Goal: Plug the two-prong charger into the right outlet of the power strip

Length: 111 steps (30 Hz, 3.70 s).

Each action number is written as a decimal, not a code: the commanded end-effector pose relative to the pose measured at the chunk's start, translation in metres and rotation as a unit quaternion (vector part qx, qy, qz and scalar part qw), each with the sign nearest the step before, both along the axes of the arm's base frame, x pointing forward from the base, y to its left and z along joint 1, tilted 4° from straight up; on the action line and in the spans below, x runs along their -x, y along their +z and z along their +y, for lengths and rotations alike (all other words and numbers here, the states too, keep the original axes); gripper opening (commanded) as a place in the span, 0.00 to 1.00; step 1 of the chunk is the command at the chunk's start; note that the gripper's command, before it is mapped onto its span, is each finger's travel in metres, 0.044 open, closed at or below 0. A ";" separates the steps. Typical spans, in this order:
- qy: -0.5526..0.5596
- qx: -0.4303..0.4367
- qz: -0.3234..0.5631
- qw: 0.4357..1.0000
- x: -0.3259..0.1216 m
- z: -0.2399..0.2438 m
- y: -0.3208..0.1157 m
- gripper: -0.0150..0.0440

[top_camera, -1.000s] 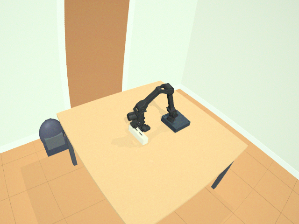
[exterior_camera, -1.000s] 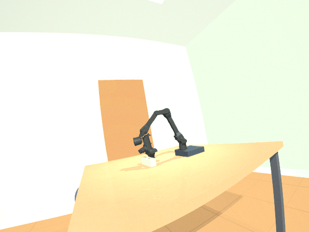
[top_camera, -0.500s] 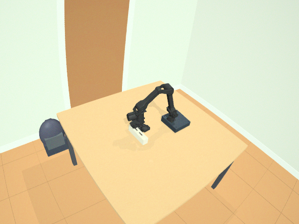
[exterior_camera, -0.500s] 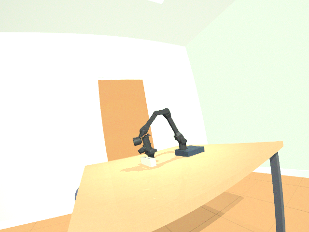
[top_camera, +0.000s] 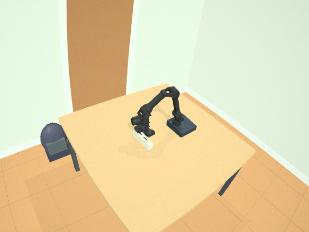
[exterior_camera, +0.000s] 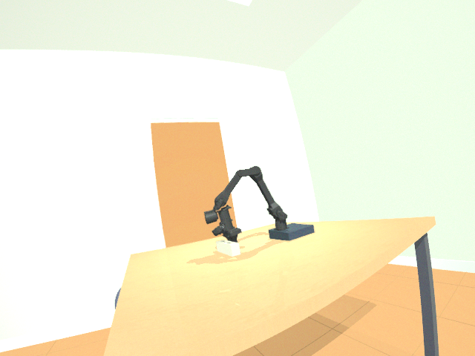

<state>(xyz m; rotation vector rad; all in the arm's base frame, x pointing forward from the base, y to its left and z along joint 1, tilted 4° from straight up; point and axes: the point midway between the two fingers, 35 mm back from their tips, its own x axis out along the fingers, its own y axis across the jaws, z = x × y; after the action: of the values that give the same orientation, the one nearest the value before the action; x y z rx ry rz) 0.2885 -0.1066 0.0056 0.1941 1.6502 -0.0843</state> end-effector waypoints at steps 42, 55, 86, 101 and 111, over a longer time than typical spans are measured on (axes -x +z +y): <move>0.000 0.004 -0.015 1.000 0.007 0.001 0.000 1.00; 0.000 0.005 -0.021 1.000 0.010 0.002 0.000 1.00; 0.000 0.005 -0.023 1.000 0.035 0.005 0.000 1.00; 0.000 0.005 -0.022 1.000 0.053 0.008 0.000 1.00; 0.000 0.005 -0.021 1.000 0.065 0.010 -0.001 1.00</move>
<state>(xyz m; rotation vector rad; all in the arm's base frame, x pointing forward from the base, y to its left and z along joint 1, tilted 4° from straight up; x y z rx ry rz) 0.2289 -0.0980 0.0056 0.1879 1.6037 -0.0926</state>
